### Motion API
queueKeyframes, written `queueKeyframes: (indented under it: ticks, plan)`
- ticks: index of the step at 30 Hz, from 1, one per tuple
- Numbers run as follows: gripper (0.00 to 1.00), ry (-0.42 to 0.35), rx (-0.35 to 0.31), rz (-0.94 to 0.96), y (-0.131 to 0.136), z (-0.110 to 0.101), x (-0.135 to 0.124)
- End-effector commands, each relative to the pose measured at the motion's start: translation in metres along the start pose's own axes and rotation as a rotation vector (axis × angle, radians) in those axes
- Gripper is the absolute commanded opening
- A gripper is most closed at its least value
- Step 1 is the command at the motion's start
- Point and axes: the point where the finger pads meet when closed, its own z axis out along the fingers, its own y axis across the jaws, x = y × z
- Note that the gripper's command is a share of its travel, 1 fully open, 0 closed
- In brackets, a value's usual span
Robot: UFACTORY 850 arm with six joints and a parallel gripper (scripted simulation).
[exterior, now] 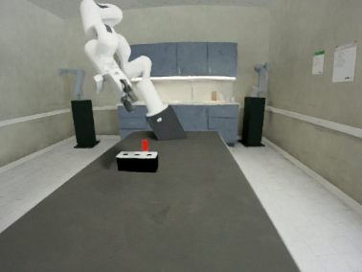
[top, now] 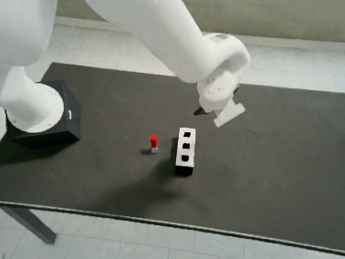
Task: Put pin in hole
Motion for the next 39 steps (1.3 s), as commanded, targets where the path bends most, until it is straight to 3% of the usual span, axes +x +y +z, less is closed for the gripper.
queueKeyframes:
  ticks: [1,6,7,13,23,24,29,39]
  plan:
    - [1.0,-0.019,-0.019,-0.067,-0.002,-0.003,-0.002]
    - [1.0,-0.019,-0.019,-0.067,-0.002,-0.003,-0.002]
    - [1.0,-0.062,-0.085,-0.324,0.01,-0.037,-0.012]
    - [1.0,-0.087,-0.121,-0.463,0.01,-0.037,-0.012]
    - [1.0,-0.087,-0.121,-0.463,0.01,-0.037,-0.012]
    - [1.0,-0.129,-0.217,-0.711,0.031,-0.076,-0.006]
    - [1.0,-0.149,-0.261,-0.825,0.031,-0.076,-0.006]
    - [1.0,-0.149,-0.263,-0.829,0.031,-0.076,-0.006]
